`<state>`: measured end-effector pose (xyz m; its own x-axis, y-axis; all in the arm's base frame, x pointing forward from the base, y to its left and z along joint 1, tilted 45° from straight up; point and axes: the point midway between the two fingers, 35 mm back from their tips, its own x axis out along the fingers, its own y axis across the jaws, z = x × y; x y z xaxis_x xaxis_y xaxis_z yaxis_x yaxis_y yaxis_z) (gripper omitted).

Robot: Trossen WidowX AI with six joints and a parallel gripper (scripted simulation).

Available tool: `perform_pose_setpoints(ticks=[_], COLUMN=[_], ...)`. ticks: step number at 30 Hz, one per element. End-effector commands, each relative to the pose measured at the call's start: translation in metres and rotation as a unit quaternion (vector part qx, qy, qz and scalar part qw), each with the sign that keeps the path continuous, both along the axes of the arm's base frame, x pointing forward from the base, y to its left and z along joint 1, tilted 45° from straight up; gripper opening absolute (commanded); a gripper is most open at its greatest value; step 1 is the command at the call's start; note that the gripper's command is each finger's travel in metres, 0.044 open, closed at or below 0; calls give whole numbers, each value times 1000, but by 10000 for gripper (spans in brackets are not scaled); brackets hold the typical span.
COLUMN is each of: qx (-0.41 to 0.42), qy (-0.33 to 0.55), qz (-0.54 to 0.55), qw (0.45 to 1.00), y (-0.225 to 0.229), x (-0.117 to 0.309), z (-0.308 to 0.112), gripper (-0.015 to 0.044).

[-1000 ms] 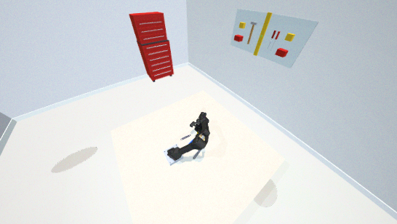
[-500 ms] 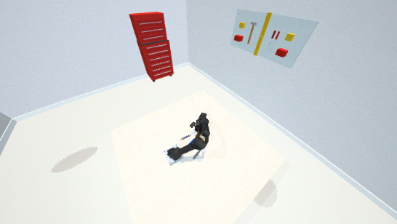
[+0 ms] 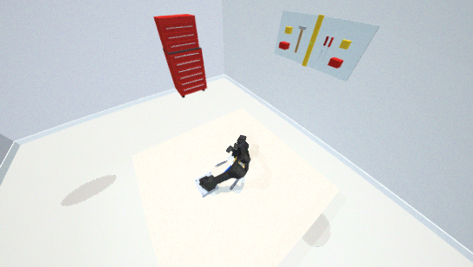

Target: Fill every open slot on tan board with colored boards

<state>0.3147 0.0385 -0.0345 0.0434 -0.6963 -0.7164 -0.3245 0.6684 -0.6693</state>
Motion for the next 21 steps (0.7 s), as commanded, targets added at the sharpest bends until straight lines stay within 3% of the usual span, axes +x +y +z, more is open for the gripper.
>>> perform_pose_setpoints(ticks=[1, 21], qx=[-3, -3], qy=[2, 2], qz=[2, 2], qw=[1000, 1000], y=[-3, -7], x=[-1, -2], z=[-2, -6], gripper=[0, 0])
